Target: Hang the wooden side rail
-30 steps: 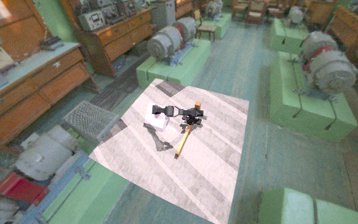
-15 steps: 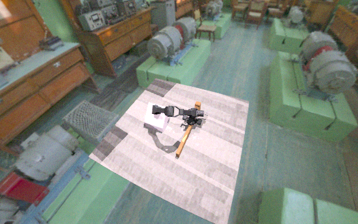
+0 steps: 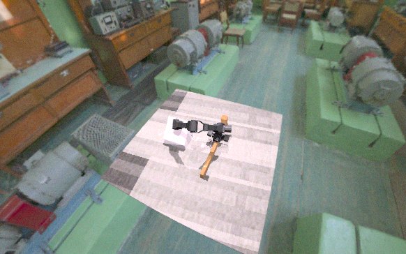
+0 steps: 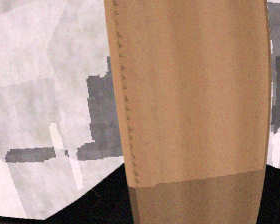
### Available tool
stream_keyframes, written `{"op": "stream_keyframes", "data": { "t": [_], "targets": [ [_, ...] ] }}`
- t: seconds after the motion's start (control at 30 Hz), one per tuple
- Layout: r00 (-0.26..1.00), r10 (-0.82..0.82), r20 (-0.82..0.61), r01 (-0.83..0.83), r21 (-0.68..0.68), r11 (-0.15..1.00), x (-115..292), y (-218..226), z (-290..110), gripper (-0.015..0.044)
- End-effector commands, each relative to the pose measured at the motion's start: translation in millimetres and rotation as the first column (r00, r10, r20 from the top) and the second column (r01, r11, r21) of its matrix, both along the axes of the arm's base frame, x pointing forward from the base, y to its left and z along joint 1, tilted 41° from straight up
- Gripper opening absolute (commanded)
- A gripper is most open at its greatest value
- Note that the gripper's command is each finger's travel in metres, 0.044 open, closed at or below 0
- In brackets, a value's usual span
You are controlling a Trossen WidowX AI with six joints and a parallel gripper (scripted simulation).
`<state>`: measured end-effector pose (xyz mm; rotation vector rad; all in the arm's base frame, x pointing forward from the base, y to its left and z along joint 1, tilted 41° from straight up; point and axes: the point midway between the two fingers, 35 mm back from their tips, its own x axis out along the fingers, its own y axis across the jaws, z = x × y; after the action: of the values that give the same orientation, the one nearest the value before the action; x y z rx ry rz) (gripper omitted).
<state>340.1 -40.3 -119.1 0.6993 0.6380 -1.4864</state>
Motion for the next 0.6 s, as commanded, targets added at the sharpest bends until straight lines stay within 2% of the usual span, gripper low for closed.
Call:
{"op": "stream_keyframes", "data": {
  "t": [0.0, 0.57],
  "targets": [
    [1.000, 0.000, 0.000, 0.000, 0.000, 1.000, -0.1, 0.1, 0.0, 0.0000],
    [1.000, 0.006, 0.019, -0.006, -0.002, 1.000, -0.2, 1.2, 1.2, 0.0000]
  ]
}}
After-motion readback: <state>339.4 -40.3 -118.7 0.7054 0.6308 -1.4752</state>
